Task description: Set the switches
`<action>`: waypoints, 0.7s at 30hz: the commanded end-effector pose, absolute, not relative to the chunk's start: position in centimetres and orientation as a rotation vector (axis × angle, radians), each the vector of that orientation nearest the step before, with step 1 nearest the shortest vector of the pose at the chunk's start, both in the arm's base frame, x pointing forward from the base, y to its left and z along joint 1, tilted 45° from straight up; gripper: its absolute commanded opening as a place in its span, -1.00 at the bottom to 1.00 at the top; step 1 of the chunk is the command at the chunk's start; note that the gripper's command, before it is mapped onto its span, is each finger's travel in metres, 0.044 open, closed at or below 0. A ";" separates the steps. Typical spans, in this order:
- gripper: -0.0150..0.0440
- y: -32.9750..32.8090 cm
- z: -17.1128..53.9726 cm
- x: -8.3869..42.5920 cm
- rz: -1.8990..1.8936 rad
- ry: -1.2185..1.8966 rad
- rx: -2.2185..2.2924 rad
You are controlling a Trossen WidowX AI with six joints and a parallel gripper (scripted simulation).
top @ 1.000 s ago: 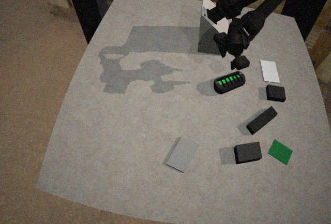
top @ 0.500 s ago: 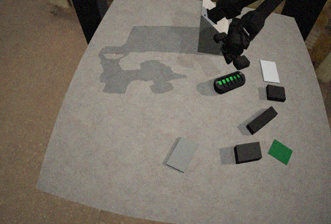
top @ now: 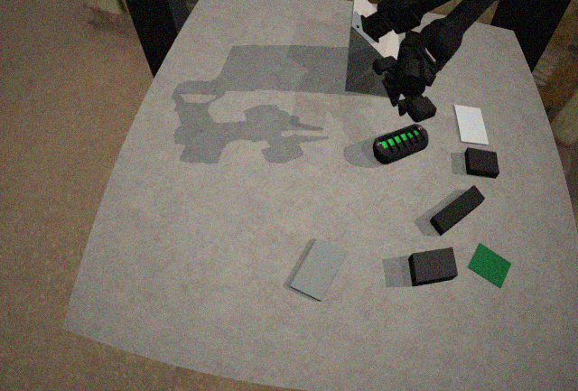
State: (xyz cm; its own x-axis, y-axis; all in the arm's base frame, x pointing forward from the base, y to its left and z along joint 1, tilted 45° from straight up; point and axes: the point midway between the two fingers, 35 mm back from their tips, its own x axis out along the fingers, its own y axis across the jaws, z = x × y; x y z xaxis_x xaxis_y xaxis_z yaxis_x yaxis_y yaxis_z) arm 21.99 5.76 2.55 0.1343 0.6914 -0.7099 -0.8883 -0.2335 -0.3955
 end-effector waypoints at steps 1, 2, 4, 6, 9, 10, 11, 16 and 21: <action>0.31 5.8 2.6 22.0 1.497 0.255 -1.023; 0.40 5.8 2.6 22.0 1.497 0.255 -1.023; 0.58 5.8 2.6 22.0 1.497 0.255 -1.023; 0.75 5.8 2.6 22.0 1.497 0.255 -1.023; 1.00 5.8 2.6 22.0 1.497 0.255 -1.023; 1.00 5.8 2.6 22.0 1.497 0.255 -1.023; 1.00 5.8 2.6 22.0 1.497 0.255 -1.023; 0.56 2.3 5.7 21.7 1.498 0.265 -1.029; 0.11 0.2 8.3 20.8 1.499 0.258 -1.023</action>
